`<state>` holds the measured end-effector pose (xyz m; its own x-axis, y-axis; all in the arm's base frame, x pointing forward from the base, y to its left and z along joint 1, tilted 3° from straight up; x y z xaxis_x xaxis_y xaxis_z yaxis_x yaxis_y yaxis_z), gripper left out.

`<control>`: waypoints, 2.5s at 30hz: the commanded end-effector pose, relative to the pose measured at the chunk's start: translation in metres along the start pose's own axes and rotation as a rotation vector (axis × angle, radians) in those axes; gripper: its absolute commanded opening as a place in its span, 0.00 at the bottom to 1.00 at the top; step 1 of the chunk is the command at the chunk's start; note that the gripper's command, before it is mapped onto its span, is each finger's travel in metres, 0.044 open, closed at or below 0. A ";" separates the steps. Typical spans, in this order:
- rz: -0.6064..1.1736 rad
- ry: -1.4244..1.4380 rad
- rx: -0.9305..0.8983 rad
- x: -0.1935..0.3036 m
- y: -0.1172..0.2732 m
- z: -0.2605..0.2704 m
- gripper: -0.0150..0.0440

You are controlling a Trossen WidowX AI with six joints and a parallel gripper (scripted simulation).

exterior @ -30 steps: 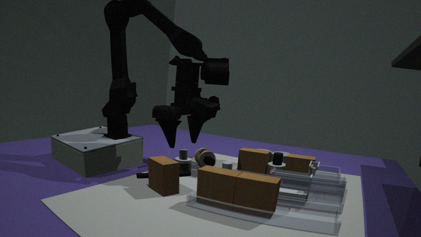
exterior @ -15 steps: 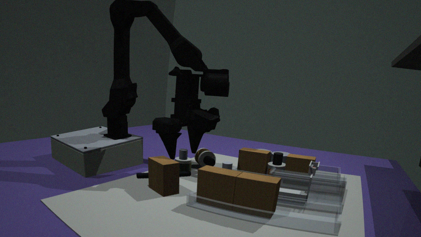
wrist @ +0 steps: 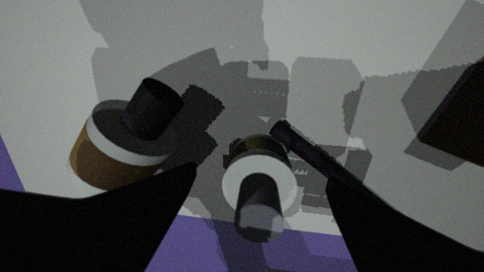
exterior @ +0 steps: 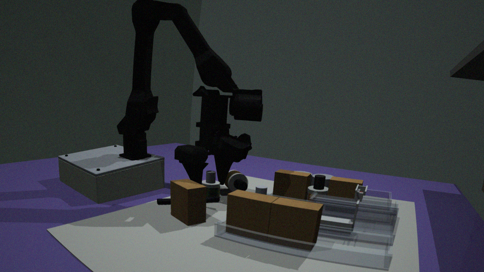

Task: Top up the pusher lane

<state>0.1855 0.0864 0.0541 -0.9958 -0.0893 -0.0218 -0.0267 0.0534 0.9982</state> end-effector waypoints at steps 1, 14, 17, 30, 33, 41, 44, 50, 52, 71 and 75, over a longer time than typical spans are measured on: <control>-0.001 0.006 -0.004 0.000 -0.002 0.000 0.87; -0.001 0.006 -0.004 0.000 -0.002 0.000 0.45; -0.001 0.006 -0.004 -0.001 0.008 0.001 0.32; 0.000 0.006 -0.004 0.006 0.098 -0.003 0.25; 0.000 0.006 -0.004 0.007 0.102 -0.004 0.25; -0.004 0.016 -0.002 -0.005 0.099 -0.007 0.25; -0.007 0.027 0.001 -0.017 0.094 -0.011 0.25; -0.008 0.040 0.001 -0.042 0.084 -0.020 0.25; -0.008 0.044 0.001 -0.051 0.080 -0.023 0.25; -0.010 0.069 0.002 -0.100 0.046 -0.054 0.25; -0.010 0.069 0.002 -0.100 0.032 -0.054 0.25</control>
<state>0.2893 0.0445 0.1012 -0.9878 -0.1519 -0.0328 -0.0412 0.0524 0.9978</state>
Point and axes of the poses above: the point midway between the two fingers, 35 mm back from their tips, its own y axis back along the fingers, its own z axis across the jaws, x = y × z, the point moved 7 cm from there along y, back along the fingers, and after that the axes turned 2 degrees about y, right-handed, at the moved point
